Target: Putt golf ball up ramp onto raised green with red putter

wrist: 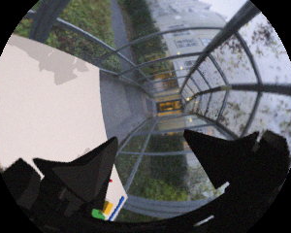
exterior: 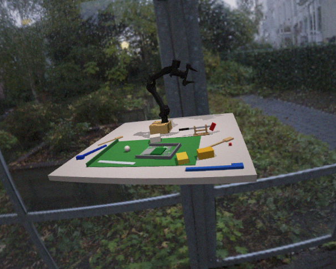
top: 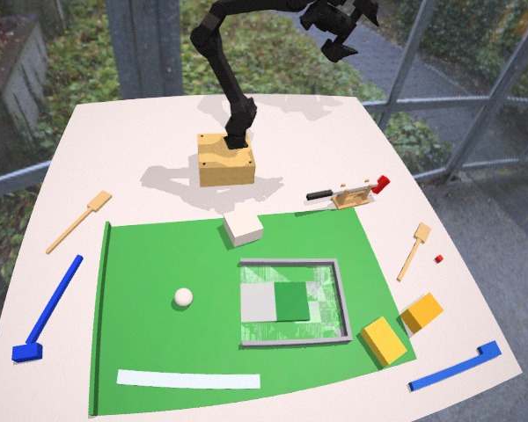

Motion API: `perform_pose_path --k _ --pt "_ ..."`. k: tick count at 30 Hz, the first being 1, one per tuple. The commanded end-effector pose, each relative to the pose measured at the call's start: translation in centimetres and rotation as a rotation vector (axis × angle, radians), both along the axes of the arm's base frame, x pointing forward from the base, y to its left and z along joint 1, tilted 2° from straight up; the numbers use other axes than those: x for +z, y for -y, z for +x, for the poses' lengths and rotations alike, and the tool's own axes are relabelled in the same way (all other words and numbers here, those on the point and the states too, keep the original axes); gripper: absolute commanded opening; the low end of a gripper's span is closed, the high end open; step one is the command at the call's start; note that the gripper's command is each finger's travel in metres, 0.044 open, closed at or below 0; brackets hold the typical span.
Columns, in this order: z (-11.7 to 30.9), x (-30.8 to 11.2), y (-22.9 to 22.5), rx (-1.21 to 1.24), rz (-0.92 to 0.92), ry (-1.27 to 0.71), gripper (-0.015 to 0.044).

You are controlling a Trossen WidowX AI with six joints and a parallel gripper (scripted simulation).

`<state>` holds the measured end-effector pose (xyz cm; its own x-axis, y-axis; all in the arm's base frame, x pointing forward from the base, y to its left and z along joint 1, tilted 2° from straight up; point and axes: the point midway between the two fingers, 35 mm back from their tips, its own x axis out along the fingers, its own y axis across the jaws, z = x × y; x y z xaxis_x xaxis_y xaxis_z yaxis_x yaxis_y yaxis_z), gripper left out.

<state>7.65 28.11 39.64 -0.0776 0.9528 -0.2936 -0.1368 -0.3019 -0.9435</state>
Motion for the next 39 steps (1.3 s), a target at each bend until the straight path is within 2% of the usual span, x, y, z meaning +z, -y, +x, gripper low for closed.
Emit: perform_pose_path --k 1,11,16,22,39 --pt "4.2 -4.3 -0.8 -0.150 -0.129 -0.127 0.0440" --pt "14.6 -17.4 1.8 -0.594 -0.456 -0.509 0.0440" --pt "17.9 -24.4 5.7 -0.832 -0.618 -0.723 0.0440" --pt "19.7 -32.0 11.6 -1.104 -0.798 -0.975 0.0440" --pt "19.4 -35.1 12.7 -1.132 -0.818 -1.002 0.0440"
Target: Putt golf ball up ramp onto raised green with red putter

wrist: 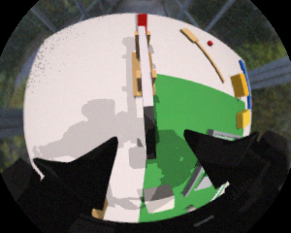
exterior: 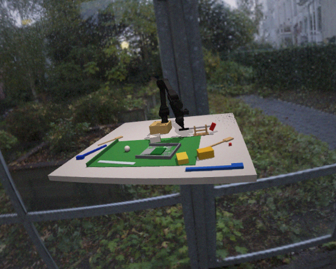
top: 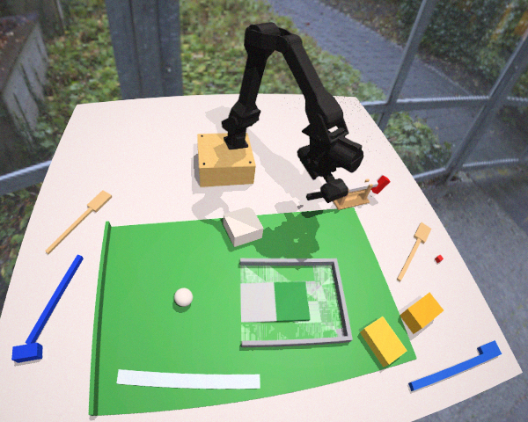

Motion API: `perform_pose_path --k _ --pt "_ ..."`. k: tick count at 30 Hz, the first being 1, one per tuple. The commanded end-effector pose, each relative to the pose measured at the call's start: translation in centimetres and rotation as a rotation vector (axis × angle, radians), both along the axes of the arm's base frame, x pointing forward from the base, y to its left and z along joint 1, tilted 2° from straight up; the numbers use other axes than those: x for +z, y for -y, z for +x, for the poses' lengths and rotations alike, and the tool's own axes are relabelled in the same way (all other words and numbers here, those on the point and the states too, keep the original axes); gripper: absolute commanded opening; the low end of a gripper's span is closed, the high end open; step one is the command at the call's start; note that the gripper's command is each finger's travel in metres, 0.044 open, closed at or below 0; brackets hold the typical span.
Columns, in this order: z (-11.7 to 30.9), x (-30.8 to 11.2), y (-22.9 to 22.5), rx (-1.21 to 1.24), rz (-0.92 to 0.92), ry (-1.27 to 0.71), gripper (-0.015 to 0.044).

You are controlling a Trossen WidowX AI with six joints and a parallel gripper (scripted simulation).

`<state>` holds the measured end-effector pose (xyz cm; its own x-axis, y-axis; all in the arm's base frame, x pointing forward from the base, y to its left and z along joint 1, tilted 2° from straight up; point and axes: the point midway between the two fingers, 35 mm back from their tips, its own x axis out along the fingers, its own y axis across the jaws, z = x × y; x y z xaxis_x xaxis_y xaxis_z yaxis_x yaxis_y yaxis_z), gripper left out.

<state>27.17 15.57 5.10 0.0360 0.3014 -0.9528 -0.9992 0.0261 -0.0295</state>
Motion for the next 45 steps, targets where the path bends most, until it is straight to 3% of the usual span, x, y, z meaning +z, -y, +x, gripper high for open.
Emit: perform_pose_path --k 1,7,30,45 --pt "-0.1 -0.6 0.1 -0.006 -0.004 -0.004 0.0440" --pt "-0.1 -2.8 0.0 -0.006 -0.004 -0.004 0.0440" --pt "0.0 -5.3 -0.1 -0.006 -0.004 -0.005 0.0440" --pt "0.1 -4.9 -0.1 -0.001 0.000 0.000 0.0046"
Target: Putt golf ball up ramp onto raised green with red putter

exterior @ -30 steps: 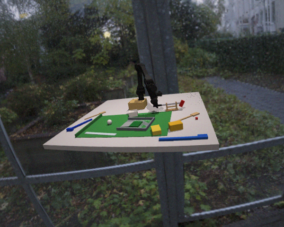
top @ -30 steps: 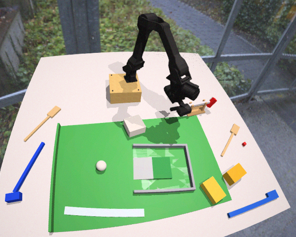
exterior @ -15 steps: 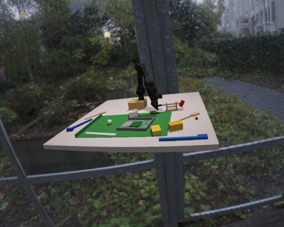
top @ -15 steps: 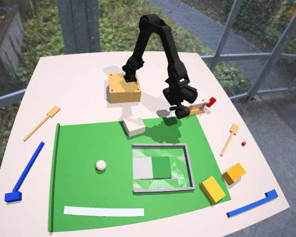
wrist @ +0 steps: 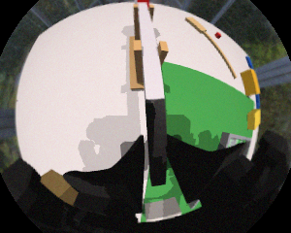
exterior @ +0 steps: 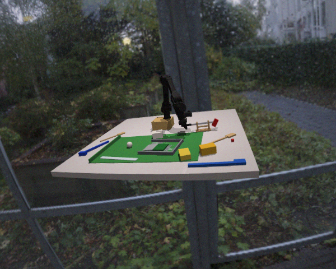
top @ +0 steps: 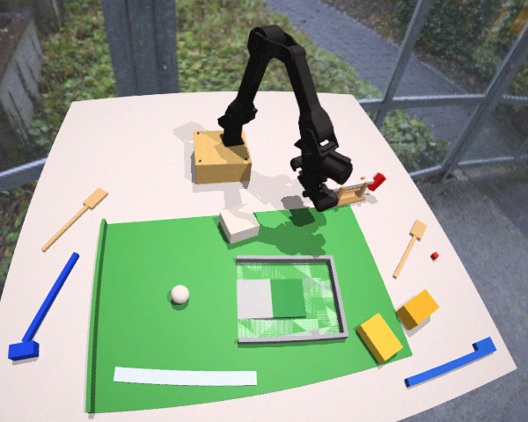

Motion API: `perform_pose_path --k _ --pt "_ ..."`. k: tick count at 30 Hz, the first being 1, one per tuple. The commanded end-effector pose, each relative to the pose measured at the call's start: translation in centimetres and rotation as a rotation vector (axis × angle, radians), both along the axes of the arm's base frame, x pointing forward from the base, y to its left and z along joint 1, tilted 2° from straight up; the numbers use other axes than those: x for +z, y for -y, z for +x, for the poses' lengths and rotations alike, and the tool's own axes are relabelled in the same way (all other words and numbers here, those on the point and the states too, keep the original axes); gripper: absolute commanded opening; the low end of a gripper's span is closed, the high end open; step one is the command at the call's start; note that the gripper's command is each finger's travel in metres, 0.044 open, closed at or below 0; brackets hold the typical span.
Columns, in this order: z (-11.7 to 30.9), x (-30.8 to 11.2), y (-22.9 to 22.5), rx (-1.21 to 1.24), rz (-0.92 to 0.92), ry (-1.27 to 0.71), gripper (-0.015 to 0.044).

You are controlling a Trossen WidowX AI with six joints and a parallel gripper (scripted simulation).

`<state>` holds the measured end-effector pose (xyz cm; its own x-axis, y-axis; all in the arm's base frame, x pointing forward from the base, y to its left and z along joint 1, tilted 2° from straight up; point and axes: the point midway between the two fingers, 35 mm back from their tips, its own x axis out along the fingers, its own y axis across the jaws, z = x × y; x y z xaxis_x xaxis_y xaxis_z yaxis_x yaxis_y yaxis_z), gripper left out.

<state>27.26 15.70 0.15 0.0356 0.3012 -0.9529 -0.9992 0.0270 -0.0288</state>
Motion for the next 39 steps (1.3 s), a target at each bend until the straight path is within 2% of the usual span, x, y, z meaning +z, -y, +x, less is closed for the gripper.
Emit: perform_pose_path --k 1,7,10,23,29,39 --pt "0.0 0.0 0.0 0.000 0.000 0.001 0.0040" --pt "0.0 0.2 0.0 0.000 0.000 0.001 0.0000" --pt "0.2 1.1 0.0 0.000 0.000 0.001 0.0000" --pt "-0.2 9.9 0.4 0.000 0.000 0.000 0.0000" --pt "0.3 9.2 1.0 -0.040 -0.008 -0.006 0.0000" --pt "2.7 9.3 5.6 -0.276 -0.012 -0.042 0.0000"
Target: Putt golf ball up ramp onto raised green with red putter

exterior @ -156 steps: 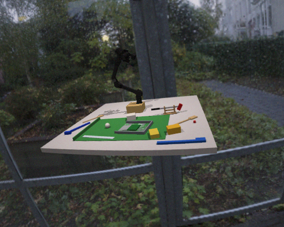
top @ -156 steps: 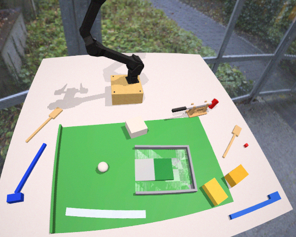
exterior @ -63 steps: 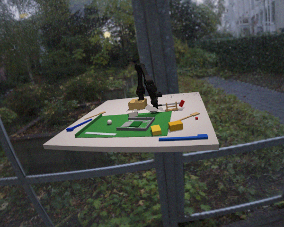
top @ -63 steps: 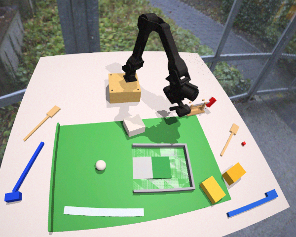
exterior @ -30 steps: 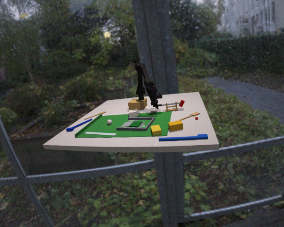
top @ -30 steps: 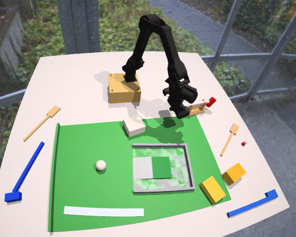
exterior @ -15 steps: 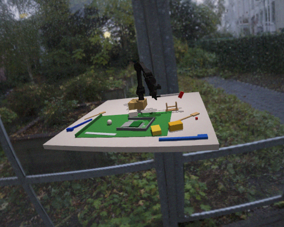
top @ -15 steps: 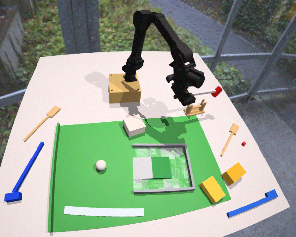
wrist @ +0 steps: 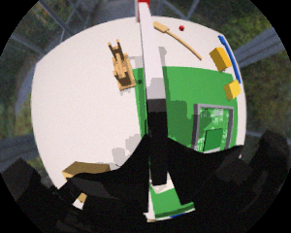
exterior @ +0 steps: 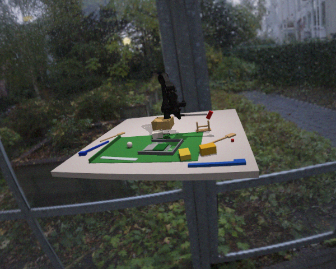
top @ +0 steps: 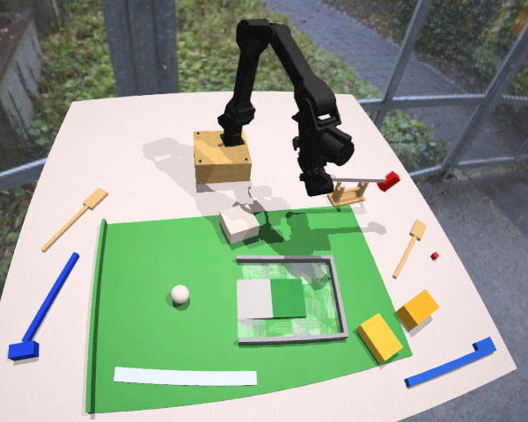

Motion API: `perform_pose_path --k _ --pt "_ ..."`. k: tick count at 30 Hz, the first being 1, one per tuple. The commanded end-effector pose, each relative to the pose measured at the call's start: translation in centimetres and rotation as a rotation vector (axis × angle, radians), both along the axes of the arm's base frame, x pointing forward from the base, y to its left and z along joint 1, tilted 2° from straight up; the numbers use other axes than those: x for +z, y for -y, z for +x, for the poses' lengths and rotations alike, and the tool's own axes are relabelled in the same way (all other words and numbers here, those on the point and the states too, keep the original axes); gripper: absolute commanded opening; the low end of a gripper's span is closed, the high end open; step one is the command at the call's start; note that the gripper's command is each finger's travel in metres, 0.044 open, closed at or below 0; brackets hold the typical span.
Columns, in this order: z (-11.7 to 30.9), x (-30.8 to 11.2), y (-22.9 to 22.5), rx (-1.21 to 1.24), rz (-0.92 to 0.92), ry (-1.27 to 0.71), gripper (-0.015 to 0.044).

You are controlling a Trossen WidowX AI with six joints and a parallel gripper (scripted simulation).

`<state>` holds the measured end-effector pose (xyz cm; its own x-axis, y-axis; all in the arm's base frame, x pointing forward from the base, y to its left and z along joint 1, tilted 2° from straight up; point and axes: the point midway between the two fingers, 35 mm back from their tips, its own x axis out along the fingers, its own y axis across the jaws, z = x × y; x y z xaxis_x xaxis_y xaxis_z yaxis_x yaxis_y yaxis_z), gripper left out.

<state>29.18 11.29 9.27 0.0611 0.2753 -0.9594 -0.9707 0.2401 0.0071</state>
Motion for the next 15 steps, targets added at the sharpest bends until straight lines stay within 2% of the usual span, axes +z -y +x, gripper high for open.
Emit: perform_pose_path --k 1,15 --pt "1.0 0.2 1.7 -0.083 0.003 -0.004 0.0000" --pt "3.1 0.5 9.8 -0.417 -0.026 -0.039 0.0000"
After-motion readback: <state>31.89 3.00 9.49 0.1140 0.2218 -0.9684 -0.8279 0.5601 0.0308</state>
